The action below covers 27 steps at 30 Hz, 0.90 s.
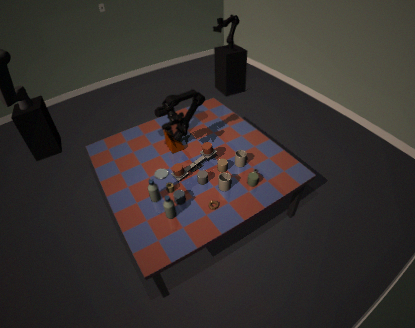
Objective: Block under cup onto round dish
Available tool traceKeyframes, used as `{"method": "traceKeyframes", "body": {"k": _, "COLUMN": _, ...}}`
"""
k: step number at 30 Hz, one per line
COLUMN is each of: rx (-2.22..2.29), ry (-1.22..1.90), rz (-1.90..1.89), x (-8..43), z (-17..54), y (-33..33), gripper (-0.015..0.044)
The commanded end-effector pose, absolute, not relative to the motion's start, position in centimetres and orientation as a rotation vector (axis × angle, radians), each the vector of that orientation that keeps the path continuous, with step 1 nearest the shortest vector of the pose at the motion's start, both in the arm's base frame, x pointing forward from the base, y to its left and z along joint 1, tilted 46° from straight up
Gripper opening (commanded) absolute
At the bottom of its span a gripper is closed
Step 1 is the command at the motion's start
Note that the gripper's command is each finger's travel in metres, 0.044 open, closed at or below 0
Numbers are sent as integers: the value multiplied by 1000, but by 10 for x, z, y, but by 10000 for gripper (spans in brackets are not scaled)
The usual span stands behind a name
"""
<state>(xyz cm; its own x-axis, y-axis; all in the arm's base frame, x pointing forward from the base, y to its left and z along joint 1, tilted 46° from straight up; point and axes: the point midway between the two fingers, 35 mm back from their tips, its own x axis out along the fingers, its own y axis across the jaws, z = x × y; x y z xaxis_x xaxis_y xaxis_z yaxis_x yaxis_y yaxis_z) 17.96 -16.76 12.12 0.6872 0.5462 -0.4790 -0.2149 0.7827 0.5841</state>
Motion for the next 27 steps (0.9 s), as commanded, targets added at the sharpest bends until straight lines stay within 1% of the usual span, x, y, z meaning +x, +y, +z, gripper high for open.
{"method": "traceKeyframes", "body": {"k": 1, "rx": 628, "ry": 700, "rz": 502, "x": 181, "z": 134, "y": -144, "gripper": 440}}
{"method": "traceKeyframes", "body": {"k": 9, "rx": 652, "ry": 715, "rz": 504, "x": 183, "z": 133, "y": -144, "gripper": 440}}
{"method": "traceKeyframes", "body": {"k": 27, "rx": 1084, "ry": 1131, "rz": 382, "x": 227, "z": 94, "y": -158, "gripper": 440}}
